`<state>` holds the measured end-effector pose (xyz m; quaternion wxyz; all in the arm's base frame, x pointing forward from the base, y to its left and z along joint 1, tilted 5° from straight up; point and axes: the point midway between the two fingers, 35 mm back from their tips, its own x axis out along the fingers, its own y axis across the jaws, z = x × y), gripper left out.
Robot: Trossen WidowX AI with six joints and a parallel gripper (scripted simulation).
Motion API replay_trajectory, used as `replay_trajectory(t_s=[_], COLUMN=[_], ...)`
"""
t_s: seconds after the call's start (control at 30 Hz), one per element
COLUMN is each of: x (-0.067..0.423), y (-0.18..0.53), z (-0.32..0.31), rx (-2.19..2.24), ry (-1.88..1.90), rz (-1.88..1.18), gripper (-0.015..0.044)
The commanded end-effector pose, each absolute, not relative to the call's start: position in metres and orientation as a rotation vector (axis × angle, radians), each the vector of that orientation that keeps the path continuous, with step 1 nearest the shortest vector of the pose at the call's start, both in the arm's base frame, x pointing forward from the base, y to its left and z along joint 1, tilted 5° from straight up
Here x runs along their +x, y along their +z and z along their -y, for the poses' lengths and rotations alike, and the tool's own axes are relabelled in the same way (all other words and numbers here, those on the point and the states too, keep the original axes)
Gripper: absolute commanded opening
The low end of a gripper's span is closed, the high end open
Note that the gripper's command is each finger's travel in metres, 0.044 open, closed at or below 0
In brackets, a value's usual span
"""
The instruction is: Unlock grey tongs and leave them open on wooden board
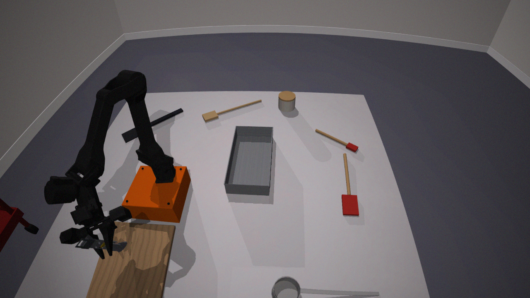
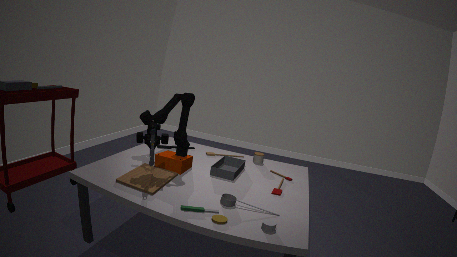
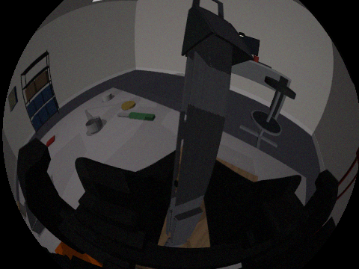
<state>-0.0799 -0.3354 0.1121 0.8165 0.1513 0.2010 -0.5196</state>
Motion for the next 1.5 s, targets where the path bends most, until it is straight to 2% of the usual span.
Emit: replay_trajectory(t_s=[0.0, 0.73, 1.47], x=[-0.082, -0.077, -0.069], y=[0.112, 0.079, 0.067], z=[0.347, 0.367, 0.360], rx=[0.360, 0.672, 0.866], ry=[-1.111, -1.064, -0.921], rz=[-0.481, -0.831, -1.295], gripper=[-0.0150, -0.0150, -0.0150])
